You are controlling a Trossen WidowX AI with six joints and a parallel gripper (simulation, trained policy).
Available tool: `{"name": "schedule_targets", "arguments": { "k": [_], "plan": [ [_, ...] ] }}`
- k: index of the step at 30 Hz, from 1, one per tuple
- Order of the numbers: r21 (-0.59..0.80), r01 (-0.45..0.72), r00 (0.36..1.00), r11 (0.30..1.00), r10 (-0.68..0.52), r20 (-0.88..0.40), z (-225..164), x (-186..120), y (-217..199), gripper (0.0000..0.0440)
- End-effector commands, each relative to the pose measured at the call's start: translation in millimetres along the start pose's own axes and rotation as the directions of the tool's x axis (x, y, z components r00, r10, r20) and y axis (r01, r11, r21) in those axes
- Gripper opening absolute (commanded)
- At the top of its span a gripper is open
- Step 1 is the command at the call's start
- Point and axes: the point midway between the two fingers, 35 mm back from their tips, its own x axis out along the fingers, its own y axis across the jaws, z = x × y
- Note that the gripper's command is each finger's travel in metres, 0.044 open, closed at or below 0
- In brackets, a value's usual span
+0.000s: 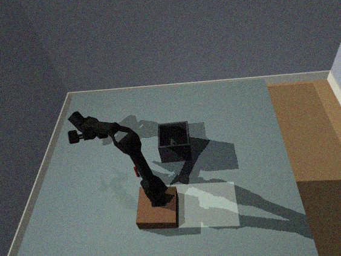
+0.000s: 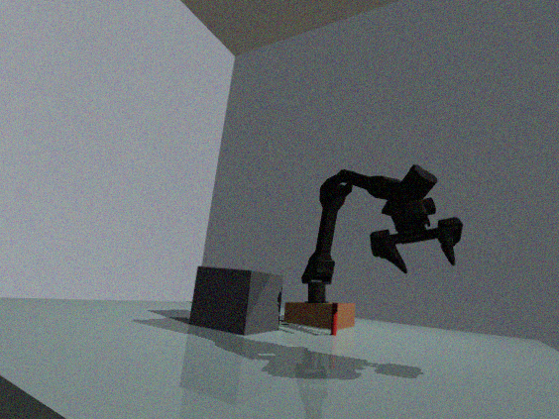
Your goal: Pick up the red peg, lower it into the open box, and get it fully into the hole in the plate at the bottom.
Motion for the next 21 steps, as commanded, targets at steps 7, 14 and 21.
{"name": "schedule_targets", "arguments": {
  "k": [7, 14, 21],
  "plan": [
    [0.281, 0.117, 0.987, 0.953, -0.081, -0.137, -11, -26, -60, 0.0440],
    [0.461, 0.228, 0.962, 0.857, -0.124, -0.245, -29, -49, -97, 0.0440],
    [0.605, 0.348, 0.923, 0.717, -0.148, -0.355, -54, -72, -127, 0.0440]
  ]
}}
